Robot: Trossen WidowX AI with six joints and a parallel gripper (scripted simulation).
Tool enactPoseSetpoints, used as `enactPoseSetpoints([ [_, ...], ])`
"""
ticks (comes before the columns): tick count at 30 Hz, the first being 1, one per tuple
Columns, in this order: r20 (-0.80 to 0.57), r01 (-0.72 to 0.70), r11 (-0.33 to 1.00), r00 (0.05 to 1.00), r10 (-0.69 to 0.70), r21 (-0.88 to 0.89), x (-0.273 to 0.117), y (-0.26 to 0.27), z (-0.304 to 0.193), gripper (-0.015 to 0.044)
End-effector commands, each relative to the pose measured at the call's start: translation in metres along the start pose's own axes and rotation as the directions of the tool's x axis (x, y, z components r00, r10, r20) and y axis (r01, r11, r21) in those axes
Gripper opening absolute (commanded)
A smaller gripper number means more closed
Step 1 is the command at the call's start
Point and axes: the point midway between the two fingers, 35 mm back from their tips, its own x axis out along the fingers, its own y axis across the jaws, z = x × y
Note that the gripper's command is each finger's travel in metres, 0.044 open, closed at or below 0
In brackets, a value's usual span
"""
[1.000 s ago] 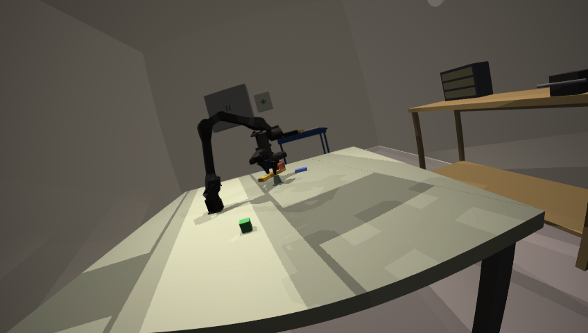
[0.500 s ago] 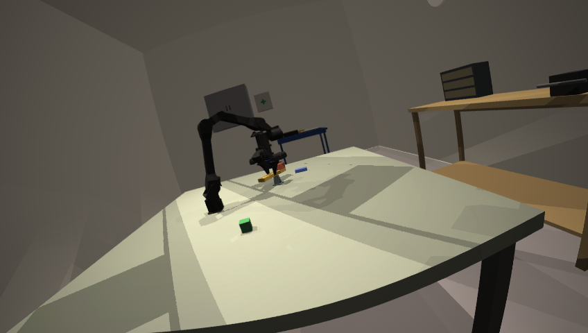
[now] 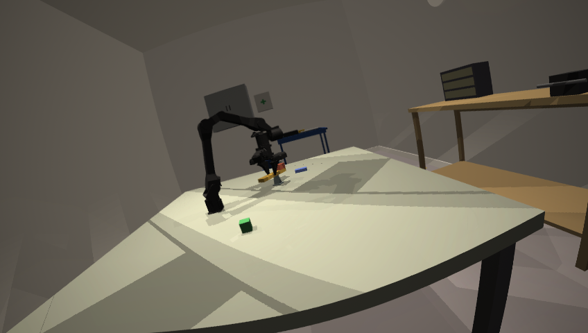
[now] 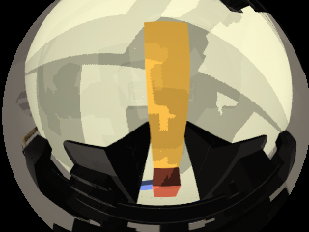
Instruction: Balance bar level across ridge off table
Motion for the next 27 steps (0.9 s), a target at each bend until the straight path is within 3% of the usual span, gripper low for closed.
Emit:
enactPoseSetpoints([
  [1,-0.001,-0.003,1.000,1.000,0.003,-0.004,0.0004,0.0004,-0.0002,0.0000],
  [27,-0.001,-0.003,1.000,1.000,0.003,-0.004,0.0026,0.0002,0.0001,0.0000],
])
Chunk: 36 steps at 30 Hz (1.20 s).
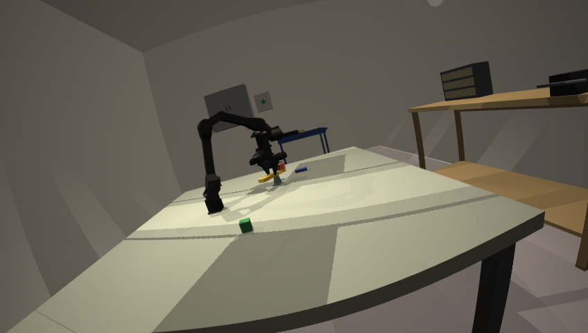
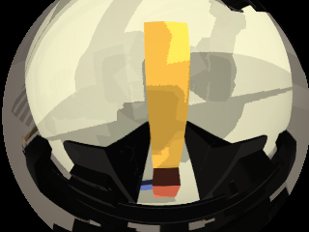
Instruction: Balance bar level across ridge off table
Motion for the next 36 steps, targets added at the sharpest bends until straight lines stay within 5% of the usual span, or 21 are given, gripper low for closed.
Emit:
enactPoseSetpoints([
  [1,0.001,-0.002,1.000,1.000,0.002,-0.004,0.0008,0.0002,0.0002,0.0000],
  [36,0.001,-0.002,1.000,1.000,0.002,-0.004,0.0037,0.0000,0.0008,0.0000],
])
